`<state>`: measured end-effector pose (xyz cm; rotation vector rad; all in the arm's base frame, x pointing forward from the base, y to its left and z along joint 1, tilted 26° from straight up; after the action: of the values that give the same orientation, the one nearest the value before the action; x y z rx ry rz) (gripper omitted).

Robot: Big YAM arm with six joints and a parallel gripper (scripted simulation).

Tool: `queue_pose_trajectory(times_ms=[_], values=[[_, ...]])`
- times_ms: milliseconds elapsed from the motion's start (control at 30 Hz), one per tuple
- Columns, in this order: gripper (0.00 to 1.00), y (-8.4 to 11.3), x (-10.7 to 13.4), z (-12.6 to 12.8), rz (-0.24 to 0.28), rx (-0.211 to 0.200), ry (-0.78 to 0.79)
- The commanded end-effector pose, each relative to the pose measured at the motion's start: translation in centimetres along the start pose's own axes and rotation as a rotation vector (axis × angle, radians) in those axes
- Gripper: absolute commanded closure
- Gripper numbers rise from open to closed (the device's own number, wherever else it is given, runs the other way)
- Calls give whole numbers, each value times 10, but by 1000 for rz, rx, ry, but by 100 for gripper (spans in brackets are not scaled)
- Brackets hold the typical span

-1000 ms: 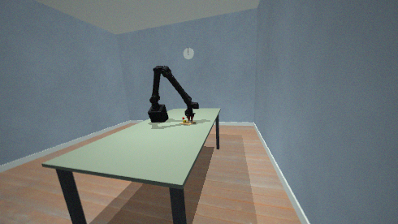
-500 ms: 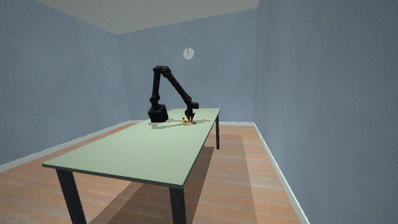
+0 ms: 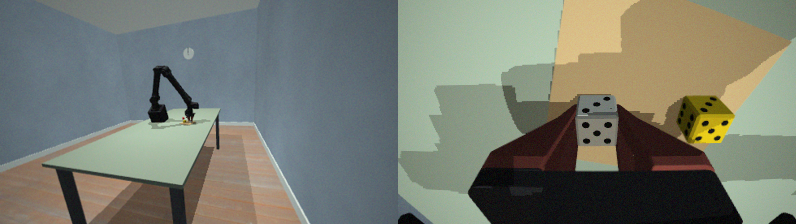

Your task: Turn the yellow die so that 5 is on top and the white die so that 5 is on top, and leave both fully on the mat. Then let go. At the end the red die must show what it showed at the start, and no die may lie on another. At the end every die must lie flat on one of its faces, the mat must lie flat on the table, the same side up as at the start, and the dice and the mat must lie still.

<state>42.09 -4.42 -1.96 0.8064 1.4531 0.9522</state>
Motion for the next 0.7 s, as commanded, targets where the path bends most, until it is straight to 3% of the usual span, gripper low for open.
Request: queue_pose_trajectory(times_ms=[0,667], values=[[81,9,-10,18,-8,-50,-20],[81,8,-9,15,-7,-43,-17]])
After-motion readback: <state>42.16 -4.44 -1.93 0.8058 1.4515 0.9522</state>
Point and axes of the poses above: the point where the finger pads meet when closed, its own y axis back along the fingers, its own z axis across the jaws, x = y × z, the point moved 10 cm from there along y, back along the fingers, and after that the axes turned 10 degrees about y, right-handed, at the moved point
